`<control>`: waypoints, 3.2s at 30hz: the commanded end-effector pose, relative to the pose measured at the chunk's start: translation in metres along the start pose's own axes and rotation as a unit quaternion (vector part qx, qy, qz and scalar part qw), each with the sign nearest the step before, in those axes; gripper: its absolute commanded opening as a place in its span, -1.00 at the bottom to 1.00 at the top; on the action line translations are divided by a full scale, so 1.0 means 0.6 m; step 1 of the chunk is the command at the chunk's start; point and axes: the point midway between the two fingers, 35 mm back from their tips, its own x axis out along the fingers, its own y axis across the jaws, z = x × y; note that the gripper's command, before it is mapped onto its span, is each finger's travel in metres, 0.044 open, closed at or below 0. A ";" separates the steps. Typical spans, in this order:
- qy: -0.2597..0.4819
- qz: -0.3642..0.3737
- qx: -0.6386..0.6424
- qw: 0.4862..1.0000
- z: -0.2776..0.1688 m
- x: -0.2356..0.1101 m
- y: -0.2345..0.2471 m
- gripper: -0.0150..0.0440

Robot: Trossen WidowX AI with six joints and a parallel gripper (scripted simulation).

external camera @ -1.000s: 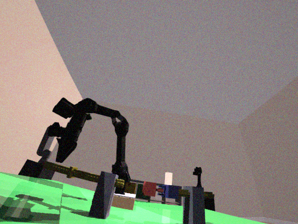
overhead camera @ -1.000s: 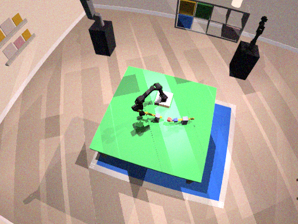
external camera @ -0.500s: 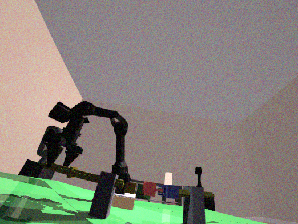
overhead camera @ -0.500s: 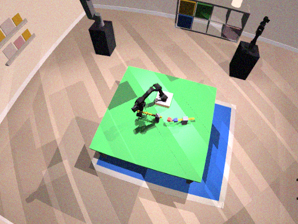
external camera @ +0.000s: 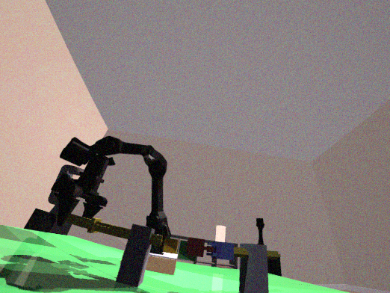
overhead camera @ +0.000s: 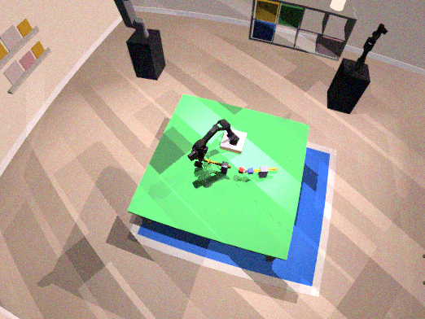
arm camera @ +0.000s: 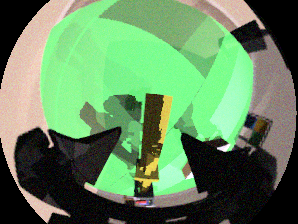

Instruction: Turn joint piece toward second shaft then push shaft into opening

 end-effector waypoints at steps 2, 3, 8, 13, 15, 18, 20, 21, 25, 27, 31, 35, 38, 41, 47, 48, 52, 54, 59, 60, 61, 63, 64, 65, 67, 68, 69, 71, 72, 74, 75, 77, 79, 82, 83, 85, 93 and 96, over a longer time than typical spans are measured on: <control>-0.002 -0.003 0.002 1.000 0.000 0.014 -0.001 1.00; -0.002 -0.003 0.002 1.000 0.000 0.017 -0.001 1.00; -0.002 -0.003 0.002 1.000 0.000 0.023 -0.002 0.91; -0.002 -0.003 0.002 1.000 0.000 0.023 -0.002 0.47; -0.002 -0.003 0.002 1.000 0.000 0.023 -0.002 0.29; -0.002 -0.003 0.002 1.000 0.000 0.023 -0.002 0.02; -0.002 -0.003 0.002 1.000 0.000 0.023 -0.002 -0.15; -0.002 -0.003 0.002 1.000 0.000 0.023 -0.002 -0.15; -0.002 -0.003 0.002 1.000 0.000 0.023 -0.002 -0.15; -0.002 -0.003 0.002 1.000 0.000 0.023 -0.002 -0.15; -0.002 -0.003 0.002 1.000 0.000 0.023 -0.002 -0.24; -0.002 -0.003 0.002 1.000 0.000 0.023 -0.002 -0.26; -0.002 -0.002 0.002 1.000 0.000 0.024 -0.001 -0.26; -0.002 0.010 0.002 1.000 0.000 0.025 -0.001 -0.26; -0.002 0.035 0.002 0.999 0.001 0.026 0.000 -0.26; -0.002 0.039 0.002 0.999 0.001 0.026 0.000 -0.26; 0.000 0.037 0.003 0.999 -0.001 0.023 -0.001 -0.31; 0.000 0.037 0.003 0.999 -0.001 0.023 -0.001 -0.36; 0.000 0.037 0.003 0.999 -0.001 0.023 -0.001 -0.49; 0.000 0.037 0.003 0.999 -0.001 0.023 -0.001 -0.49; 0.000 0.037 0.003 0.999 -0.001 0.023 -0.001 -0.49; 0.000 0.038 0.003 0.999 -0.003 0.024 -0.001 -0.49; 0.000 0.039 0.003 0.999 -0.005 0.024 -0.001 -0.49; 0.000 0.040 0.003 0.999 -0.007 0.024 -0.001 -0.49; -0.001 0.042 0.002 0.999 -0.012 0.025 -0.001 -0.49; -0.001 0.043 0.002 0.999 -0.015 0.025 -0.001 -0.49; -0.001 0.044 0.002 0.999 -0.017 0.026 -0.001 -0.49; -0.001 0.045 0.002 0.999 -0.022 0.026 -0.001 -0.49; -0.001 0.046 0.002 0.999 -0.025 0.026 -0.001 -0.49; -0.001 0.047 0.002 0.999 -0.030 0.027 -0.001 -0.49; -0.001 0.047 0.002 0.999 -0.032 0.027 -0.001 -0.49; -0.001 0.047 0.002 0.999 -0.037 0.027 -0.001 -0.49; -0.001 0.048 0.002 0.999 -0.042 0.027 -0.001 -0.49; -0.001 0.048 0.002 0.999 -0.050 0.027 0.000 -0.49; -0.001 0.048 0.002 0.999 -0.052 0.027 0.000 -0.49; 0.000 0.048 0.002 0.999 -0.057 0.027 0.000 -0.49; 0.000 0.049 0.002 0.999 -0.077 0.028 0.000 -0.49; 0.000 0.049 0.002 0.999 -0.085 0.028 0.000 -0.49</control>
